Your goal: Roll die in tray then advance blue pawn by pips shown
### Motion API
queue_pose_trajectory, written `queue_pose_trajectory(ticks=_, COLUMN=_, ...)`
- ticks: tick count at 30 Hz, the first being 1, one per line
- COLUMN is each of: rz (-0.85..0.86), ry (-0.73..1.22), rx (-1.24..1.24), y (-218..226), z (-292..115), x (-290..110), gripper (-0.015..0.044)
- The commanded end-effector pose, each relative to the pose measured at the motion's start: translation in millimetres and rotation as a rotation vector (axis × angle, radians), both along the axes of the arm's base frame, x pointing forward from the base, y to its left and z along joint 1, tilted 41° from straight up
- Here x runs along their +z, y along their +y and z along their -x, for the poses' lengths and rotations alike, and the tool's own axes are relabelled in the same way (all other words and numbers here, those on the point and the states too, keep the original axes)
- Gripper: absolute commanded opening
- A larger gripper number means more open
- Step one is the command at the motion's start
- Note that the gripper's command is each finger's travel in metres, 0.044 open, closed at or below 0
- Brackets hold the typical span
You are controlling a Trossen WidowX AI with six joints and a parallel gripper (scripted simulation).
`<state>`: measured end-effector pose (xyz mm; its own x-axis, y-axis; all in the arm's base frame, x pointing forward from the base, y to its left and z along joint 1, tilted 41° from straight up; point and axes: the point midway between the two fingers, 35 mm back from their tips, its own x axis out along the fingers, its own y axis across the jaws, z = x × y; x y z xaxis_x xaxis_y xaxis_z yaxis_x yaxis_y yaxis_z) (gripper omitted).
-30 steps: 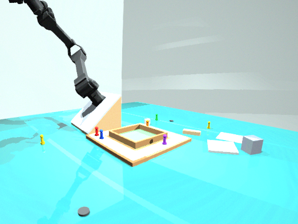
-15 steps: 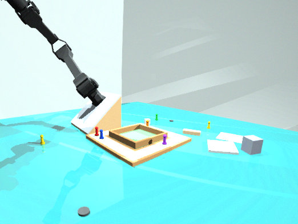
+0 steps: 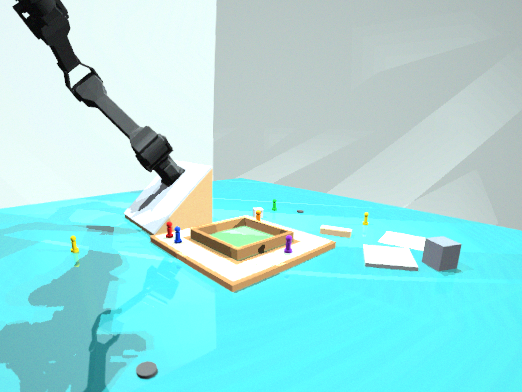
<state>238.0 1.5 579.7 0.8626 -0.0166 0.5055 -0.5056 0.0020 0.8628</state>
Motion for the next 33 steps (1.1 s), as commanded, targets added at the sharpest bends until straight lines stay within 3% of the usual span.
queue_pose_trajectory(ticks=1, rz=0.001, ry=0.179, rx=0.061, y=22, z=-56, x=-46, gripper=0.0275)
queue_pose_trajectory(ticks=9, rz=0.061, ry=0.456, rx=0.165, y=73, z=-120, x=-130, gripper=0.0275)
queue_pose_trajectory(ticks=17, rz=0.143, ry=0.747, rx=0.233, y=126, z=-154, x=-231, gripper=0.0275)
queue_pose_trajectory(ticks=25, rz=0.276, ry=1.037, rx=0.285, y=177, z=-155, x=-340, gripper=0.0275)
queue_pose_trajectory(ticks=33, rz=0.506, ry=1.317, rx=0.302, y=212, z=-125, x=-451, gripper=0.0275)
